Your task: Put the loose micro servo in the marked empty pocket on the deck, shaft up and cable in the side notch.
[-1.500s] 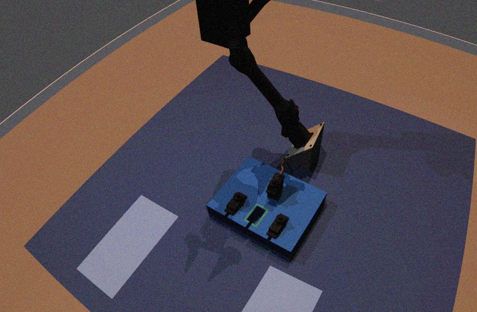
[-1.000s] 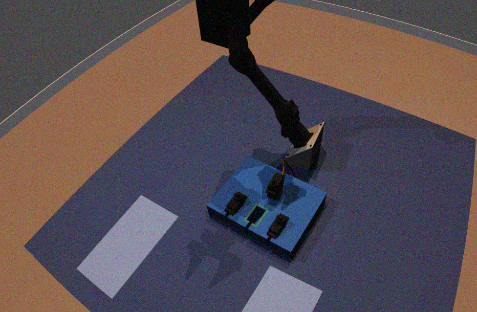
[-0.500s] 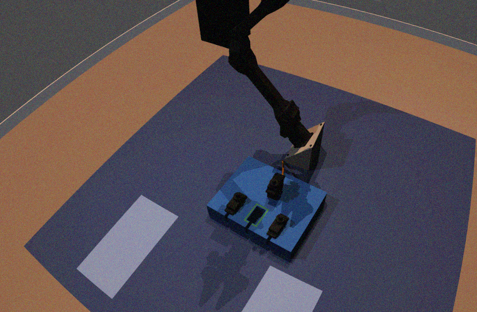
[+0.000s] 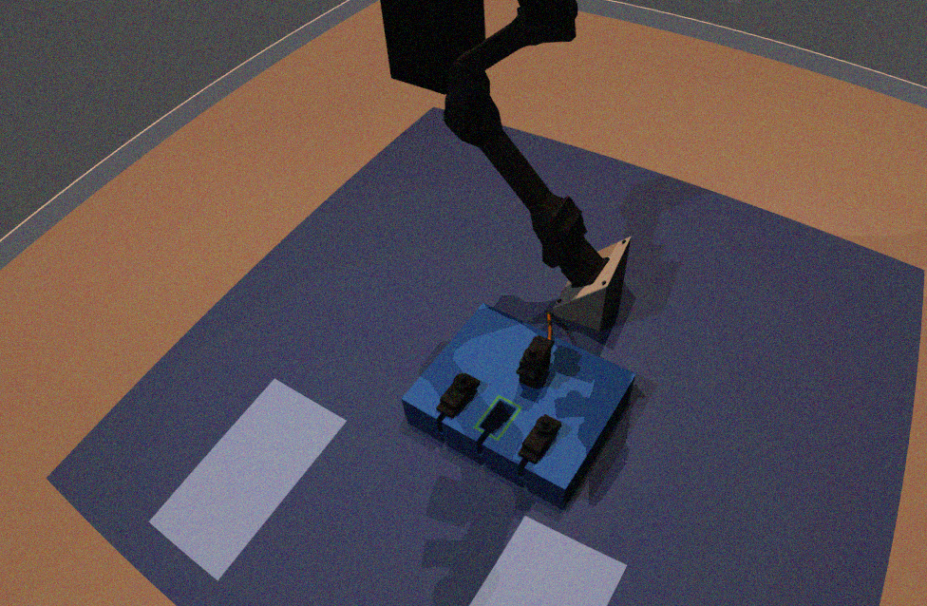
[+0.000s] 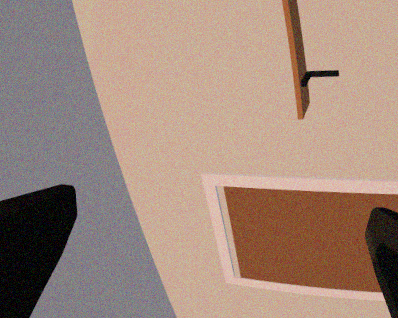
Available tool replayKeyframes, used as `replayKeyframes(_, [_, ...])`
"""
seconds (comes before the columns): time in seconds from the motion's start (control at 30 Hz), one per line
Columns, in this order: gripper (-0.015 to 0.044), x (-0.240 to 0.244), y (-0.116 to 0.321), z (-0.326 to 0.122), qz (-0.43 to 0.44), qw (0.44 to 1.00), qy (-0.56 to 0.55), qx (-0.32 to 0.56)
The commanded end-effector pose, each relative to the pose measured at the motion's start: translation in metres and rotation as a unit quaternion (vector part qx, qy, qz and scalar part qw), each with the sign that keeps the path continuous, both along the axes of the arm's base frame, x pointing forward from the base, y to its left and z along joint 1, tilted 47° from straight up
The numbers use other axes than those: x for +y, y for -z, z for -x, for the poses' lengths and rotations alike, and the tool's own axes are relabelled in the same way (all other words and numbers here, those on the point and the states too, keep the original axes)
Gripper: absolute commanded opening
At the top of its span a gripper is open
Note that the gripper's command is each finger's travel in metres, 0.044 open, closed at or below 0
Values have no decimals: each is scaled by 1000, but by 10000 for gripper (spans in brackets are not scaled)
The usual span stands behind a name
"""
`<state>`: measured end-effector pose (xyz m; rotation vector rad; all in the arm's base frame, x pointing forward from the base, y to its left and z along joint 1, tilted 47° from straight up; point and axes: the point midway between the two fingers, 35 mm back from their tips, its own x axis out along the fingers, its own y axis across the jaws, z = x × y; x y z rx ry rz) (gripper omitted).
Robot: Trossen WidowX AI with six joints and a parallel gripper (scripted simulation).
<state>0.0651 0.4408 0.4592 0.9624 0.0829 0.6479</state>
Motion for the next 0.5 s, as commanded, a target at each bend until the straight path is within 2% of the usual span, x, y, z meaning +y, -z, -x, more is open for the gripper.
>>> replayKeyframes(0.0, [440,11,24,-13,54,998,5,-8])
replayKeyframes(0.47, [440,20,114,-68,248,969,25,-3])
